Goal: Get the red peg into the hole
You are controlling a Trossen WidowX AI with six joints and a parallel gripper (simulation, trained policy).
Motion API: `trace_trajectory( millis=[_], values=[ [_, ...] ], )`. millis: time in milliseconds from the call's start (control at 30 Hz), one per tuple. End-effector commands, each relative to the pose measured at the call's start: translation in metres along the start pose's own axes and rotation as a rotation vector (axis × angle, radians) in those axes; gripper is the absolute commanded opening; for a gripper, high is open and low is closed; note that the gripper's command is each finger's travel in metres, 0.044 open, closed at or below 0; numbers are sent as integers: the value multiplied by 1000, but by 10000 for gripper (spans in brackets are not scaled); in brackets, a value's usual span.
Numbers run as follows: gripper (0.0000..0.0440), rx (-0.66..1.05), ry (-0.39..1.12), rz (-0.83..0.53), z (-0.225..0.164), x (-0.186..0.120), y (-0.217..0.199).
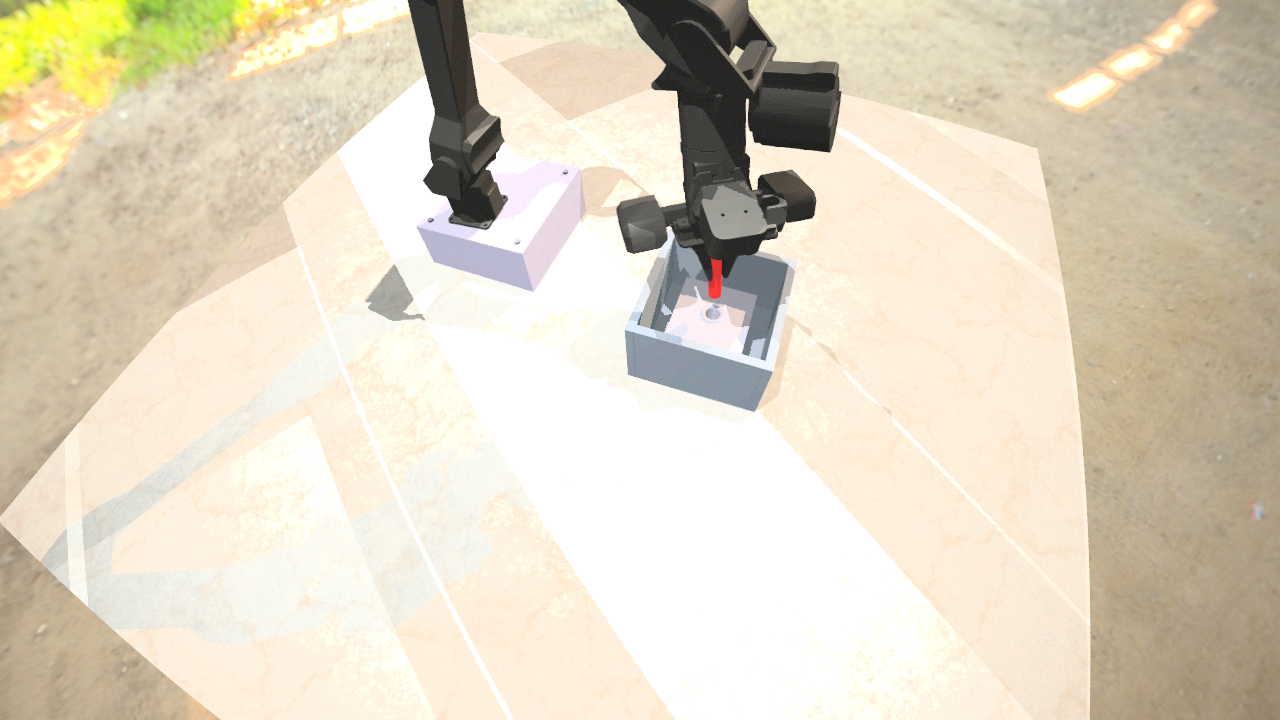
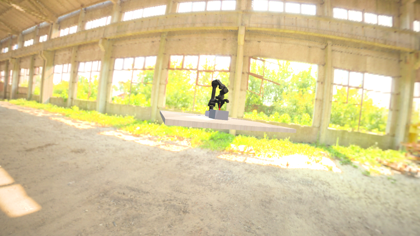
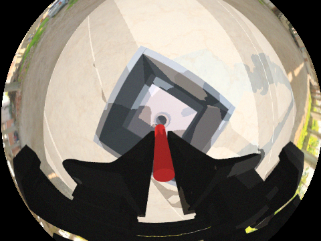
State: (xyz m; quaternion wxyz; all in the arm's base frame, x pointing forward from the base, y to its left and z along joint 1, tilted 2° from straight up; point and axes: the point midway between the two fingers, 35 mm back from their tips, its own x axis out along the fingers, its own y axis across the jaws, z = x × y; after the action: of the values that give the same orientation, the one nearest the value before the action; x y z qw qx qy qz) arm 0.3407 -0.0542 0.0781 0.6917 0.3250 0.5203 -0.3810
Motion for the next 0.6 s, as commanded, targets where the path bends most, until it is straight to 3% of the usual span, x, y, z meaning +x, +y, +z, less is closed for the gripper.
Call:
trace_trajectory(
  millis=[0, 67, 200, 333, 567],
  values=[
    [5, -3, 14, -1, 3, 10, 2],
    [29, -8, 24, -9, 3, 18, 1],
    [122, -28, 41, -27, 3, 31, -1],
    [169, -43, 49, -38, 7, 38, 2],
    [325, -62, 26, -22, 28, 41, 14]
  ],
)
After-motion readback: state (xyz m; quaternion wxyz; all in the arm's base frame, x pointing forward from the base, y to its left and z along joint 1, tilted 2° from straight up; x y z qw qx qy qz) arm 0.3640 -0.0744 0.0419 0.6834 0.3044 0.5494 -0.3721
